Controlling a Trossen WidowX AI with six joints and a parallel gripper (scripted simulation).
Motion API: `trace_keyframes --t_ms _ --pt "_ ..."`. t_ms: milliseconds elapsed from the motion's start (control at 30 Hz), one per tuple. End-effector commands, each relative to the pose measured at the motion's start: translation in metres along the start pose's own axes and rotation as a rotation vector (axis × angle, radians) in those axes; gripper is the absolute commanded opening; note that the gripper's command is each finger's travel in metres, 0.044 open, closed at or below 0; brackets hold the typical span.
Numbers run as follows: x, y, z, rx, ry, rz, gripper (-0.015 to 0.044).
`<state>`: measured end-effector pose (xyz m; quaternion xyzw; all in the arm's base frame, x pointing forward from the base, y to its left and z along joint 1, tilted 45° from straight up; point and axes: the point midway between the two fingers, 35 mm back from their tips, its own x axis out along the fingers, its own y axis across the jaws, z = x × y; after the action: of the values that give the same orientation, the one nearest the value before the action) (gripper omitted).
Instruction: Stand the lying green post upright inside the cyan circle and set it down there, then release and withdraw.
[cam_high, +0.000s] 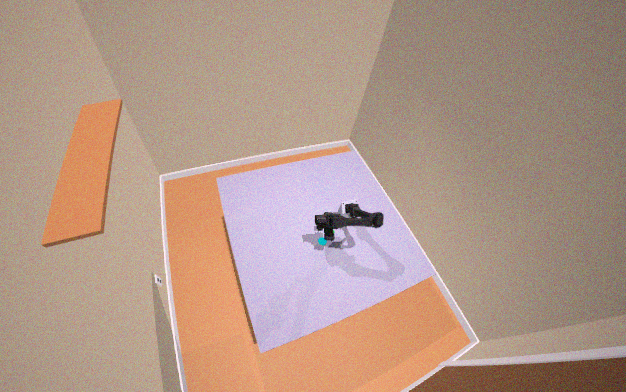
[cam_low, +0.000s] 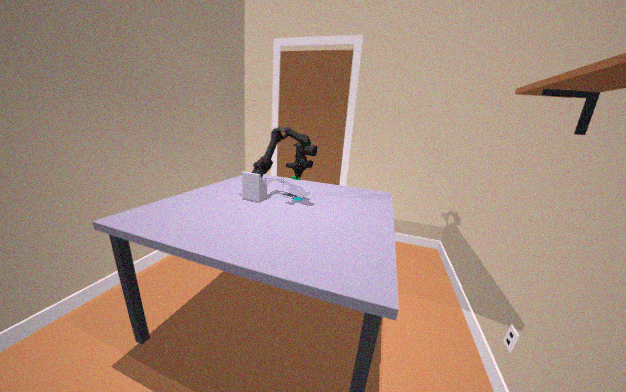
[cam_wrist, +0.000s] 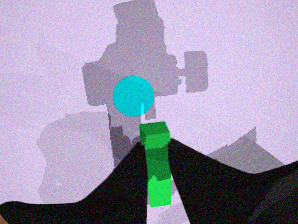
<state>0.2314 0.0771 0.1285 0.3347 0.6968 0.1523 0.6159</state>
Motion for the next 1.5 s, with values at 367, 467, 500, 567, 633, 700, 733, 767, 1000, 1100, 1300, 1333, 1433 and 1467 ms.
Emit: trace_keyframes --t_ms 367,467,500,567,633,700,733,767,1000,1100,1300,1333,1433,1467 --pt "0.011 -0.008 -0.006 -0.008 -0.022 -0.103 0.0023" --pt "0.012 -0.009 -0.007 -0.010 -0.028 -0.122 0.0023" --pt "0.013 -0.010 -0.007 -0.011 -0.030 -0.128 0.0023" --pt "0.014 -0.011 -0.008 -0.013 -0.034 -0.141 0.0023" --pt "0.015 -0.012 -0.008 -0.014 -0.039 -0.153 0.0023" --pt "0.016 -0.012 -0.009 -0.016 -0.043 -0.166 0.0023" --pt "0.017 -0.013 -0.009 -0.017 -0.046 -0.172 0.0023" --pt "0.018 -0.013 -0.009 -0.017 -0.048 -0.178 0.0023" --pt "0.021 -0.016 -0.010 -0.023 -0.067 -0.220 0.0023" --pt "0.023 -0.018 -0.011 -0.025 -0.076 -0.237 0.0023" --pt "0.025 -0.020 -0.011 -0.030 -0.096 -0.270 0.0023" --pt "0.026 -0.020 -0.011 -0.031 -0.099 -0.276 0.0023" --pt "0.027 -0.021 -0.012 -0.033 -0.110 -0.292 0.0023" --pt "0.027 -0.022 -0.012 -0.034 -0.114 -0.297 0.0023"
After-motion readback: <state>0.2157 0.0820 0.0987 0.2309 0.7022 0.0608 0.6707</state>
